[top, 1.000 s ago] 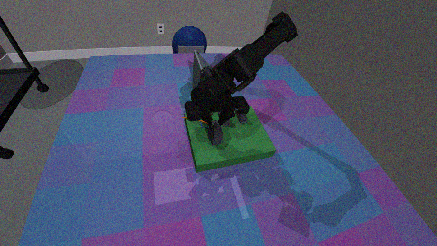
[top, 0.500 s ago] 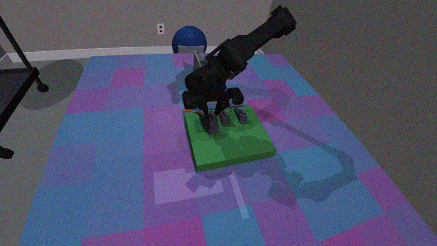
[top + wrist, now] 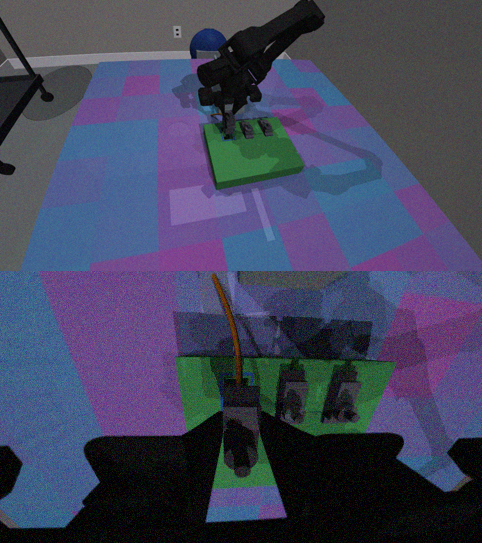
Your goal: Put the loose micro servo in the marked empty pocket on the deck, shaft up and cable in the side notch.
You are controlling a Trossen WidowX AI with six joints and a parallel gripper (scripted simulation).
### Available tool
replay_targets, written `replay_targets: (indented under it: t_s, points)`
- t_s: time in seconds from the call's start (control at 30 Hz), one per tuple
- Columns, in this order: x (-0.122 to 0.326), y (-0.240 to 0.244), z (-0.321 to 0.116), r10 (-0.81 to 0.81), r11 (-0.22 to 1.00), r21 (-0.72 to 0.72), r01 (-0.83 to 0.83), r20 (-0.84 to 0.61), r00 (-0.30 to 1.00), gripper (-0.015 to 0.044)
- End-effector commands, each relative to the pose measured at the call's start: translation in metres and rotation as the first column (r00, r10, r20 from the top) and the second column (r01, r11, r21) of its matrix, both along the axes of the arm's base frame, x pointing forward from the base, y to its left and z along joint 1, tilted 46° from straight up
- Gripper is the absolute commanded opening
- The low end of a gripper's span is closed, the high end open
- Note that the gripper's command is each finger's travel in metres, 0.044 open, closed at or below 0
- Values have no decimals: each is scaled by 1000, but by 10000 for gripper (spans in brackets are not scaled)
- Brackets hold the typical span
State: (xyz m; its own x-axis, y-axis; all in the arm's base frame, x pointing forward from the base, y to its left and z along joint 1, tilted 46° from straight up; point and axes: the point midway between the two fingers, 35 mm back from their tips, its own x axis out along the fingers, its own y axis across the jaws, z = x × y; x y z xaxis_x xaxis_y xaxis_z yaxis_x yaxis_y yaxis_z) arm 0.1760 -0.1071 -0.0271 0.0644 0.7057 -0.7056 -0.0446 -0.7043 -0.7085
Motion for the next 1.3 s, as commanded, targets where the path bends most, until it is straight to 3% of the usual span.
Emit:
replay_targets:
  t_s: [0.0, 1.27]
  points:
    - [-3, 1, -1, 6, 1000, -6, -5, 8, 1000, 0]
    - [-1, 20, -20, 6, 1000, -5, -5, 8, 1000, 0]
